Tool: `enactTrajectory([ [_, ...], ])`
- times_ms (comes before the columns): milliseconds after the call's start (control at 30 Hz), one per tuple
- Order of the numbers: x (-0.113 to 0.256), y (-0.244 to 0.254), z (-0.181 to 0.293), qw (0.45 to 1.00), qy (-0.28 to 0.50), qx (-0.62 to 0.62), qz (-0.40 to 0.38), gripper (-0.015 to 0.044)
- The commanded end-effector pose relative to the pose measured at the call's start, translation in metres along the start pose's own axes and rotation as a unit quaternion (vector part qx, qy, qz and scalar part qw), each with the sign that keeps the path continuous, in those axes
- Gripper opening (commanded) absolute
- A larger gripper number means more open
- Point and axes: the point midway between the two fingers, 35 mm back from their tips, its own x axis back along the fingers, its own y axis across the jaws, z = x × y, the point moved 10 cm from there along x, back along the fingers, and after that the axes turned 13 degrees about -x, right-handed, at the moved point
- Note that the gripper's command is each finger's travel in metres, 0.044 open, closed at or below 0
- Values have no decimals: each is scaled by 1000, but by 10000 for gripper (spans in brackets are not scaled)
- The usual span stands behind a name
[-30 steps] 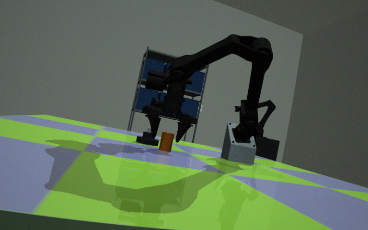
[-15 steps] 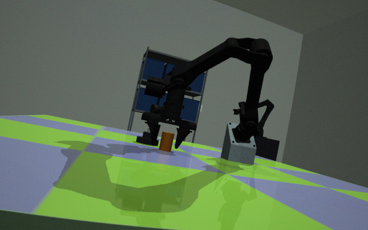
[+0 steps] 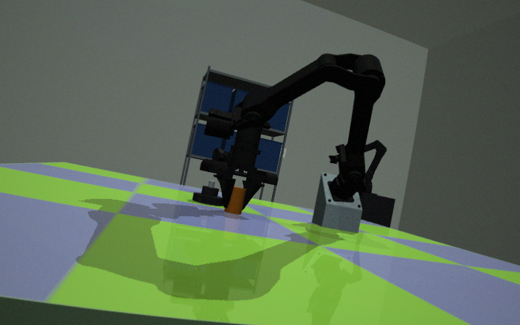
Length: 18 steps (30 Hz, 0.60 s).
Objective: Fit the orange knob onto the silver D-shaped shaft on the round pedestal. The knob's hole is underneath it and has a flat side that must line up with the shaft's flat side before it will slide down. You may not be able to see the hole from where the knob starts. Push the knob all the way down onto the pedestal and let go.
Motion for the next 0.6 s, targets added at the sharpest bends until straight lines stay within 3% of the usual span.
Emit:
enactTrajectory([
  [0, 0, 0, 0, 1000, 1, -2, 0, 85],
  [133, 20, 4, 0, 1000, -3, -3, 0, 0],
  [567, 104, 5, 8, 1000, -5, -4, 1, 0],
])
